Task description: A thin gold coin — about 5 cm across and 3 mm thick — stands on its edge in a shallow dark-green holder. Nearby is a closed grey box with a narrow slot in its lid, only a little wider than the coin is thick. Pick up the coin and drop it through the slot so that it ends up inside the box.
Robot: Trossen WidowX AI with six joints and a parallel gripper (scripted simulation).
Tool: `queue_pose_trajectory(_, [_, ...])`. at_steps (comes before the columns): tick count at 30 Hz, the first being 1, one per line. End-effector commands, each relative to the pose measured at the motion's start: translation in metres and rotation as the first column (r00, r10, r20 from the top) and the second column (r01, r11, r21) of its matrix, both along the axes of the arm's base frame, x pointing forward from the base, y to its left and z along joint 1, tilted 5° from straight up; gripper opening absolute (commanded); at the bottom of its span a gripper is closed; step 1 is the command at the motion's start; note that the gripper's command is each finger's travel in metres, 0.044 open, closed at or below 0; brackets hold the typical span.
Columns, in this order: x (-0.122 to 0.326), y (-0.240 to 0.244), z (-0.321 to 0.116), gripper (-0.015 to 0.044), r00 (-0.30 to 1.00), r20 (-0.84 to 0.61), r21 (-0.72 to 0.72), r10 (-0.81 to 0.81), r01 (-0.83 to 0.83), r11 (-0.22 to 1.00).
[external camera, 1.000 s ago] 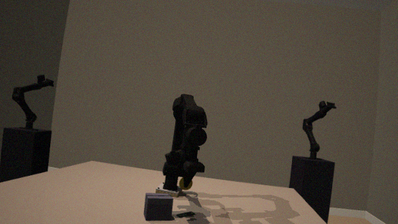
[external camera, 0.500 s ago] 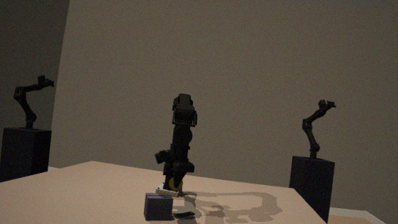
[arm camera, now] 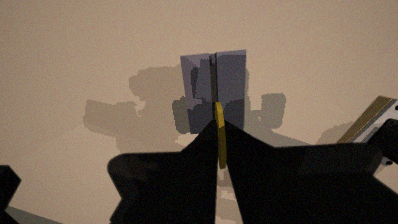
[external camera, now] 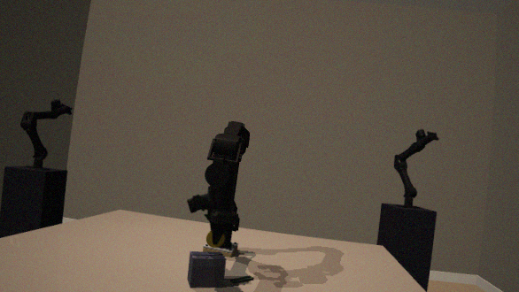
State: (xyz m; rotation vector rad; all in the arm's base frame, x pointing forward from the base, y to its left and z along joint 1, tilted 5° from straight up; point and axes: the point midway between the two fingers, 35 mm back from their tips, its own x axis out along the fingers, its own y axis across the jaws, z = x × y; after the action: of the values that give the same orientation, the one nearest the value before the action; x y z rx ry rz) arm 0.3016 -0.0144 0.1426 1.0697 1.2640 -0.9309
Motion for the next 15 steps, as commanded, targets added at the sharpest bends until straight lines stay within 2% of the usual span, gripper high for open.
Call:
queue_pose_trajectory(1, [0.0028,-0.0089,0.0,0.0,1.0,0.0,0.003,0.004,-0.004,1.0])
queue_pose_trajectory(15, [0.0024,-0.0122,-0.0003,0.0,1.0,0.0,-0.001,-0.002,0.002,1.0])
